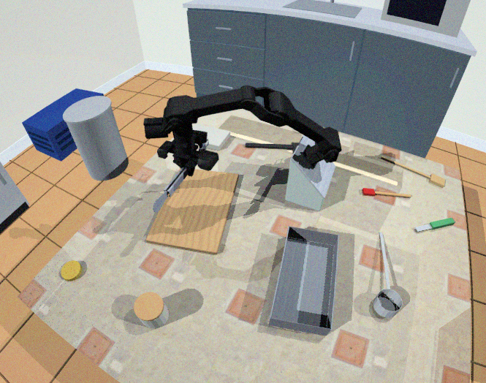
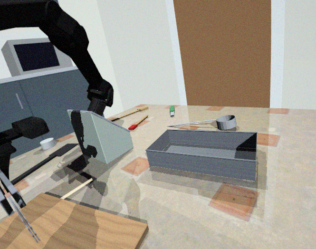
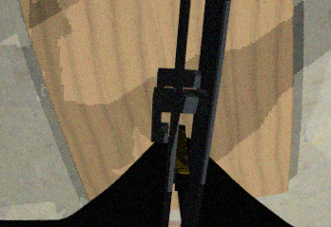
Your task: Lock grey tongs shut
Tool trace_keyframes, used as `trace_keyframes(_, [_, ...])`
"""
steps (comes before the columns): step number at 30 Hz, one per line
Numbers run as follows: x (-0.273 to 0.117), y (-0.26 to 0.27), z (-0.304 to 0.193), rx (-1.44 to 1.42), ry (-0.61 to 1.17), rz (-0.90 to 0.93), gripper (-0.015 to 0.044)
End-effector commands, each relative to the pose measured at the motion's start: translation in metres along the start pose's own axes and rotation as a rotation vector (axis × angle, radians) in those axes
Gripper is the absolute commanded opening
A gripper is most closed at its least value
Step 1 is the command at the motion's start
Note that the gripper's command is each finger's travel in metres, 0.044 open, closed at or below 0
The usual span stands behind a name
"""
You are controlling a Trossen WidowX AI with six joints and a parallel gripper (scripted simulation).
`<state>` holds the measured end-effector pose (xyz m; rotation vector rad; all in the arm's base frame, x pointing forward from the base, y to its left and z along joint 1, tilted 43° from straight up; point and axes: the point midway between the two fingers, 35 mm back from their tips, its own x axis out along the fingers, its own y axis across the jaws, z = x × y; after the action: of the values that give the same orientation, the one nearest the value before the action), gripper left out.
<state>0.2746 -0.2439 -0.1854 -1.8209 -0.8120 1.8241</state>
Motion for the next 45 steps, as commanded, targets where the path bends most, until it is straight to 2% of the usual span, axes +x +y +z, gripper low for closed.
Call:
trace_keyframes(1, [-0.004,0.003,0.002,0.052,0.004,0.01,-0.015])
trace_keyframes(11, [-0.001,0.007,0.002,0.062,0.042,0.017,-0.015])
trace_keyframes(29, [0.017,0.04,0.001,0.131,0.453,0.065,-0.015])
trace_keyframes(45, [0.017,0.043,0.011,0.137,0.803,0.077,-0.015])
